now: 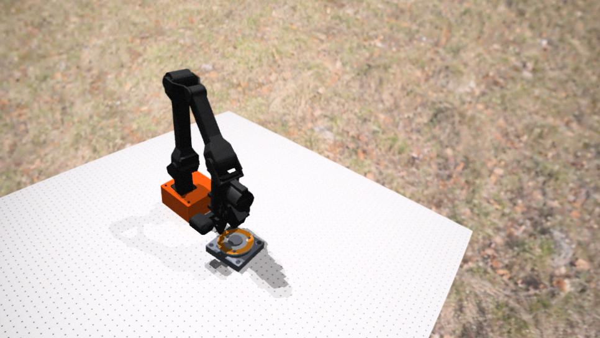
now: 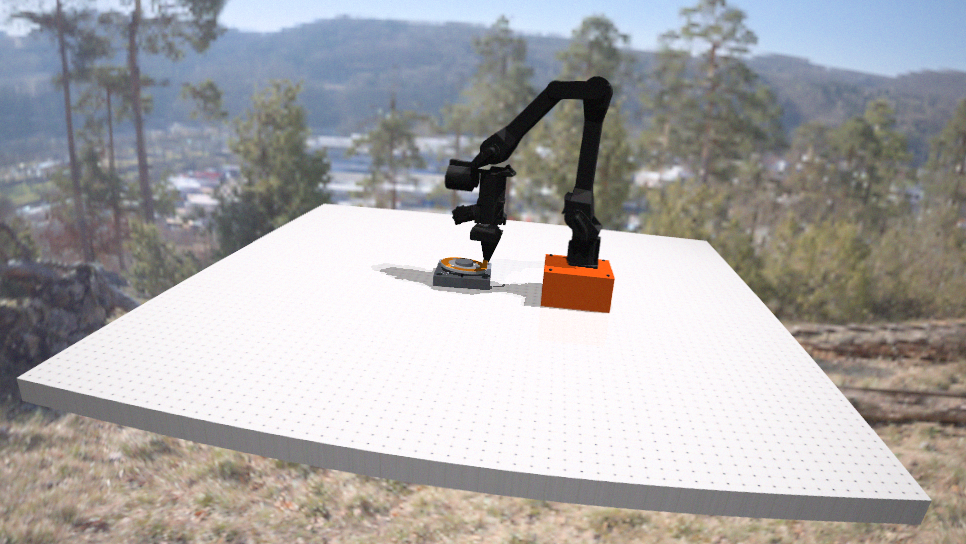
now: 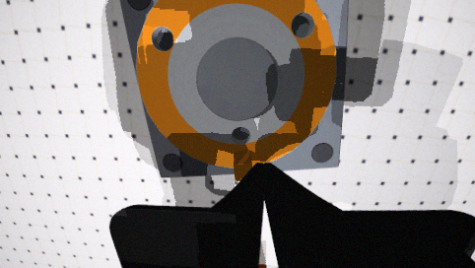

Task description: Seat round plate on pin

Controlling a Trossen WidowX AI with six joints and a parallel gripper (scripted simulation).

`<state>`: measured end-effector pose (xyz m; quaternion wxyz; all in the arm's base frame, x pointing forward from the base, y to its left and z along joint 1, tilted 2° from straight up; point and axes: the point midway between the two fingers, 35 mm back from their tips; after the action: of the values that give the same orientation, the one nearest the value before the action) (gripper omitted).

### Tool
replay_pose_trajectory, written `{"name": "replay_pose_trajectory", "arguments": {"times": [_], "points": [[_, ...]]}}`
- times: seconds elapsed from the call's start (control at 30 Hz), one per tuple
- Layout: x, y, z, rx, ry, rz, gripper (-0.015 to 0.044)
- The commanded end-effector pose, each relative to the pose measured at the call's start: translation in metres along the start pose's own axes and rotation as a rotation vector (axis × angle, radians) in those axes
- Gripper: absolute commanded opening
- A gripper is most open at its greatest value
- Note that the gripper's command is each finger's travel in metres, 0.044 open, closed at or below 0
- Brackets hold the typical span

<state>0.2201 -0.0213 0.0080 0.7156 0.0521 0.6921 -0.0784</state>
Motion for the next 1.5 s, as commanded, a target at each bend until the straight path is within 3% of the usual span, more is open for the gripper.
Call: {"name": "replay_pose_trajectory", "arguments": {"times": [0.0, 1.47], "points": [[0.001, 0.005, -0.004, -0.003, 0.008, 0.006, 0.0000], [-0.004, 0.056, 0.000, -0.003, 0.008, 0.011, 0.0000]]}}
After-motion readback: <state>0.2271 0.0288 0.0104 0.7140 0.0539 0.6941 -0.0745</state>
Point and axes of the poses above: the point midway between the two fingers, 35 mm back from their tips, its own x axis out along the fingers, its own y axis across the jaws, z = x × y, and after that the axes turned 15 degrees about x, right-handed
